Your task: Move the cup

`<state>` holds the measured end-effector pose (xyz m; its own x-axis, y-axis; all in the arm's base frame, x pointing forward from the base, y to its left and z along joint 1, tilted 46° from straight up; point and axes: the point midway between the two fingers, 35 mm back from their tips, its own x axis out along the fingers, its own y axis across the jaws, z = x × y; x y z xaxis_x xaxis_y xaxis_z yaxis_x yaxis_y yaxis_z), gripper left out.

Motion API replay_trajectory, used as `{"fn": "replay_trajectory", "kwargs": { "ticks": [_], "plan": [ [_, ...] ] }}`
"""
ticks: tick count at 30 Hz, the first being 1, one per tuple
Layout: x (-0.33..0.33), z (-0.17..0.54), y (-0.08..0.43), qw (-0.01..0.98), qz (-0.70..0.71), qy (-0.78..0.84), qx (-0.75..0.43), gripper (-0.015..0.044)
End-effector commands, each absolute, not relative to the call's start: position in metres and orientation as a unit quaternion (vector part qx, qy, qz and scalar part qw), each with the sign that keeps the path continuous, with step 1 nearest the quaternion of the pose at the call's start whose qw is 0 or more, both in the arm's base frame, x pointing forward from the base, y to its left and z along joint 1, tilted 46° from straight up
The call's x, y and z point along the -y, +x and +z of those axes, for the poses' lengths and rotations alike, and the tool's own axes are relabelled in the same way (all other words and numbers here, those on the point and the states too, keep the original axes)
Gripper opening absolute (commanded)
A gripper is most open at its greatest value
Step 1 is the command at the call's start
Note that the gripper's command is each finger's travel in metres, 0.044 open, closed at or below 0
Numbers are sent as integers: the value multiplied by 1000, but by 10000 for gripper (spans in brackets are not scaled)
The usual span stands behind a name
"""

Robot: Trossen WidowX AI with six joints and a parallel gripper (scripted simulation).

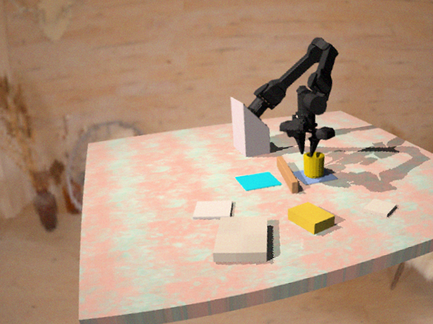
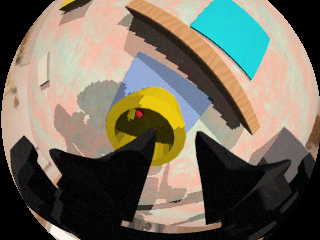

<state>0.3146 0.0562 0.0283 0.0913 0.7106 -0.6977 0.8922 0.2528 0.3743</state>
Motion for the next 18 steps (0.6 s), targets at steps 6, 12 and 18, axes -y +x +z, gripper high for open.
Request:
{"fn": "replay_trajectory", "kwargs": {
  "ticks": [6,12,18],
  "plan": [
    [-69,16,314,422,-106,604,-668,167],
    [-76,10,314,421,-106,604,-668,167],
    [-79,7,313,421,-105,605,-668,167]
  ]
}}
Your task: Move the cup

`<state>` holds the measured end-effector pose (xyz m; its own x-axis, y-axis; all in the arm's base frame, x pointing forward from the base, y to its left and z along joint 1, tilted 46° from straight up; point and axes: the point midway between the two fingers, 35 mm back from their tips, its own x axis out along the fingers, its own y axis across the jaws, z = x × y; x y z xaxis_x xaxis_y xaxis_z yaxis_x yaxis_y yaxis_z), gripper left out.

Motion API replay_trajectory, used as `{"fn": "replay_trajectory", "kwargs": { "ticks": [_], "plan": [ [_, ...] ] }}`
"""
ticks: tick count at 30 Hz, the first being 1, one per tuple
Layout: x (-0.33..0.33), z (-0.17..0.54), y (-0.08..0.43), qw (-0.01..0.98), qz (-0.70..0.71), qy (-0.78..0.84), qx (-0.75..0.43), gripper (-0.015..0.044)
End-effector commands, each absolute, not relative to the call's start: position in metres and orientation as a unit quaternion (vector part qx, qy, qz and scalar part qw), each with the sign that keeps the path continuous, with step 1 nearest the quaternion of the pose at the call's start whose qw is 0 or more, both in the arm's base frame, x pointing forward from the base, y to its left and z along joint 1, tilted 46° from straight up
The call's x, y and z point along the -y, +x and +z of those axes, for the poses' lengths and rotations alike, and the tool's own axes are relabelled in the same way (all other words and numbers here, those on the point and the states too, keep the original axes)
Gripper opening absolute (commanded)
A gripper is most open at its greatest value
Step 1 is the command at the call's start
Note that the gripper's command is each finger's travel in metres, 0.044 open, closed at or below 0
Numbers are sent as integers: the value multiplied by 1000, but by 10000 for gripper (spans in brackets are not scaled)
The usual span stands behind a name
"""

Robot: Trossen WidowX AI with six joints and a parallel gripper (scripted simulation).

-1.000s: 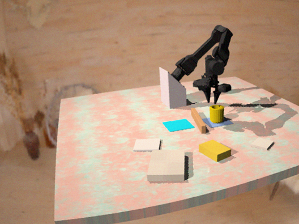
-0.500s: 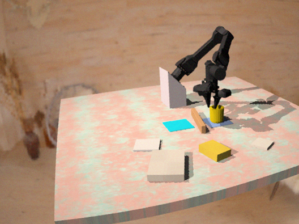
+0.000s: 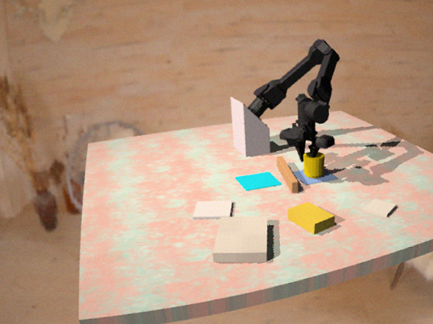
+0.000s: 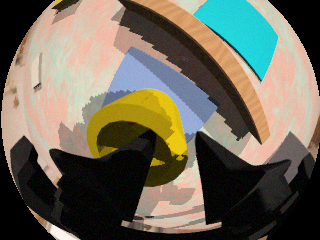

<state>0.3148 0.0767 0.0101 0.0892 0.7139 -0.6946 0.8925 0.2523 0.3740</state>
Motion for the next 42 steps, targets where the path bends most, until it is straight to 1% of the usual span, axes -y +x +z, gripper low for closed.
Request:
{"fn": "replay_trajectory", "kwargs": {
  "ticks": [1,3,26,27,42],
  "plan": [
    [-79,7,313,421,-105,605,-668,167],
    [-79,7,313,421,-105,605,-668,167],
    [-78,9,314,425,-105,602,-667,13],
    [-78,9,314,425,-105,602,-667,0],
    [-45,36,312,424,-107,603,-668,0]
  ]
}}
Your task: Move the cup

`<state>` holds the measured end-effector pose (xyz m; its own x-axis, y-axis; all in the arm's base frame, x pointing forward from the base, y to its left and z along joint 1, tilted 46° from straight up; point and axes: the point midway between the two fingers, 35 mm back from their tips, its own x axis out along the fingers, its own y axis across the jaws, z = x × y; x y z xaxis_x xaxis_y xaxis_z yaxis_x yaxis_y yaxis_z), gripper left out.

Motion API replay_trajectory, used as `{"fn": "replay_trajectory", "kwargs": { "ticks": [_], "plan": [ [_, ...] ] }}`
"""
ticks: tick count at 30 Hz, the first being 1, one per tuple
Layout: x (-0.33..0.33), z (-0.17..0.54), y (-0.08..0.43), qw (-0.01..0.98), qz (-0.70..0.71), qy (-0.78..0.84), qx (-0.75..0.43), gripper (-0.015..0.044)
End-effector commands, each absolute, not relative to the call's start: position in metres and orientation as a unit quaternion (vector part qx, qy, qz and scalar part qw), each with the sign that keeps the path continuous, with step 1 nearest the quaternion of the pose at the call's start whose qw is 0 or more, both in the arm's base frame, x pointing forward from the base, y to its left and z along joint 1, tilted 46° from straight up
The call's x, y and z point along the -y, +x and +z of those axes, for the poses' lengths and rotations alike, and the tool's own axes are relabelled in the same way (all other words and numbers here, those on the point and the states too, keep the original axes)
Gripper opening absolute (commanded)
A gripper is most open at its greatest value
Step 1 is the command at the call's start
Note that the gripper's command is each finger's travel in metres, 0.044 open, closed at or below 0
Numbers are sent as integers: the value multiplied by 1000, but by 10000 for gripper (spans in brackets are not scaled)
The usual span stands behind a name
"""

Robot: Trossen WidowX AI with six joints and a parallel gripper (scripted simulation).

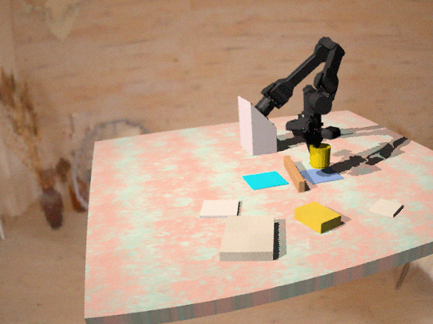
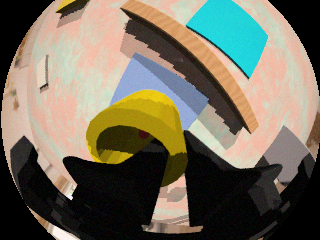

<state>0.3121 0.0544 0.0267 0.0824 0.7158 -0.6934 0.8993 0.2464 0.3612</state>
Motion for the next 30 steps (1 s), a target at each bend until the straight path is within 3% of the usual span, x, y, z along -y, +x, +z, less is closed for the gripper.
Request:
{"fn": "replay_trajectory", "kwargs": {
  "ticks": [1,30],
  "plan": [
    [-43,38,311,423,-107,603,-668,0],
    [-28,41,309,420,-107,606,-667,0]
  ]
}}
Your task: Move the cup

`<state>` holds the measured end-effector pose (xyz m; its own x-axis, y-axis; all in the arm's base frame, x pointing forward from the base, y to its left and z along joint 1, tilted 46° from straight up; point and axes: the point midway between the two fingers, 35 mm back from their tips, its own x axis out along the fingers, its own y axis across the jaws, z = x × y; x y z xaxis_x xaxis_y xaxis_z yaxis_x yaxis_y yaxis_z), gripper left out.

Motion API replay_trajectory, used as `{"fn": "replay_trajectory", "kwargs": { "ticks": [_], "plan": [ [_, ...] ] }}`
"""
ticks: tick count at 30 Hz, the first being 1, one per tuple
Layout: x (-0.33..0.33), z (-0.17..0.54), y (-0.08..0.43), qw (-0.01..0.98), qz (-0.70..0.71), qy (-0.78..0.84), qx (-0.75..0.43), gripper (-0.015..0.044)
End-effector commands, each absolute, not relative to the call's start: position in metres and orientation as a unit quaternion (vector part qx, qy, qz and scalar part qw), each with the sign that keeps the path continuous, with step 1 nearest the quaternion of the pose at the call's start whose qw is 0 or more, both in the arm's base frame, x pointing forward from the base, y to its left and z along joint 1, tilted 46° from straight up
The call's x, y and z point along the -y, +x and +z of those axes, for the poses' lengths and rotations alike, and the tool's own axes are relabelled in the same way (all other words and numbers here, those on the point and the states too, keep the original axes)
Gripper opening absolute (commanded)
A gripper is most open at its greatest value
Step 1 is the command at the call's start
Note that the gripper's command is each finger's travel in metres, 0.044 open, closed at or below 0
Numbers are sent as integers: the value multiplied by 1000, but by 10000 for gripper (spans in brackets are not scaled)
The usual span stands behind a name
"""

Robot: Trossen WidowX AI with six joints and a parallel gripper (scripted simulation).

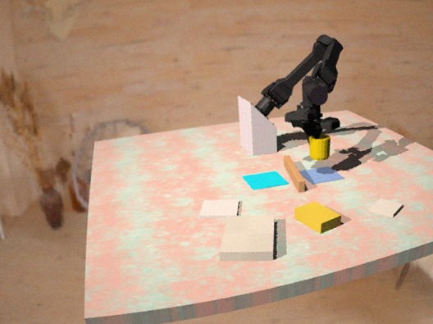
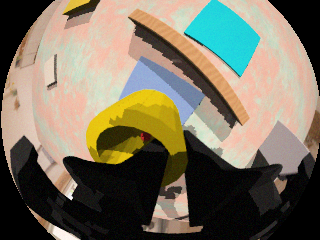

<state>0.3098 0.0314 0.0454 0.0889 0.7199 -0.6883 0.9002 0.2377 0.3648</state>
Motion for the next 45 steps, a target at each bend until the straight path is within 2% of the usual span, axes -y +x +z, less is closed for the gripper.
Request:
{"fn": "replay_trajectory", "kwargs": {
  "ticks": [1,45],
  "plan": [
    [-26,39,308,420,-107,606,-667,0],
    [59,-44,276,424,-110,602,-667,0]
  ]
}}
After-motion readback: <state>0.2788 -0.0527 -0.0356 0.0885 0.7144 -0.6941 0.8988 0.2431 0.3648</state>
